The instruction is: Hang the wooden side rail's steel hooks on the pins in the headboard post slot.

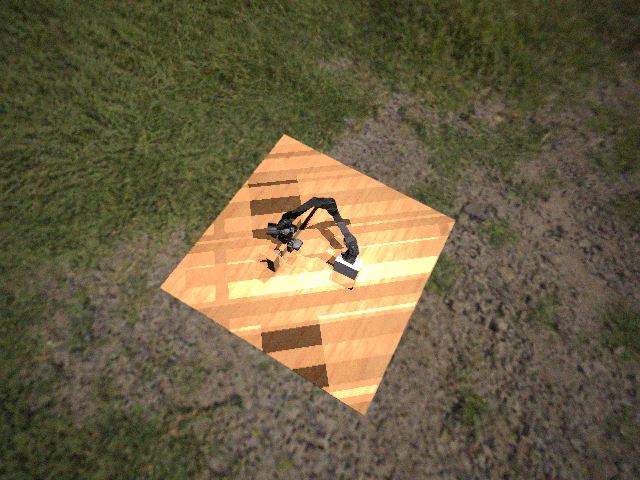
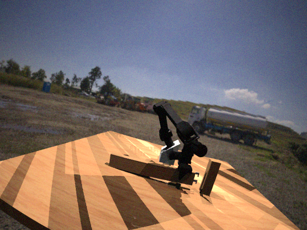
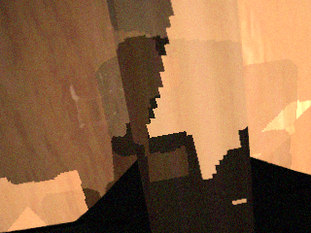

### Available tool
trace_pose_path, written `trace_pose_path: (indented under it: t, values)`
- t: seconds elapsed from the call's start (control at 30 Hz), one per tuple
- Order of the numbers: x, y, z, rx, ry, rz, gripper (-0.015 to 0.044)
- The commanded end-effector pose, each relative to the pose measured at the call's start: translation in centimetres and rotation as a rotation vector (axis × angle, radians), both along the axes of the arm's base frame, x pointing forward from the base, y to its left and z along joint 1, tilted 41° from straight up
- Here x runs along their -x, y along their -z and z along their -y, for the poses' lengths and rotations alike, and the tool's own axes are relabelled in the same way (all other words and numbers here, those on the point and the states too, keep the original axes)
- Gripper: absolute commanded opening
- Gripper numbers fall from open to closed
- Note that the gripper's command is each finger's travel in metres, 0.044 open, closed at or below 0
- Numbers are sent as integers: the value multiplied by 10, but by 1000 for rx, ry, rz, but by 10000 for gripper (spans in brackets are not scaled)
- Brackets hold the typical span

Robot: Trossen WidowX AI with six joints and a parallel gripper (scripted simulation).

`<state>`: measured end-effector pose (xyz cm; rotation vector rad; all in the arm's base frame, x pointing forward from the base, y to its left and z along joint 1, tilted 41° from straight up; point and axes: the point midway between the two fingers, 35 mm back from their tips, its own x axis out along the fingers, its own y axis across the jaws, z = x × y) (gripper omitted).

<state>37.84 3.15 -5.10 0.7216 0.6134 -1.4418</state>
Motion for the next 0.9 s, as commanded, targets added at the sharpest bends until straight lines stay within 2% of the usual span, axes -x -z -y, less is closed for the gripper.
trace_pose_path:
  t: [0.0,0.87]
  values:
    - [-1,-1,-8,-8,-11,5,0]
    - [-1,1,-9,-8,-11,5,0]
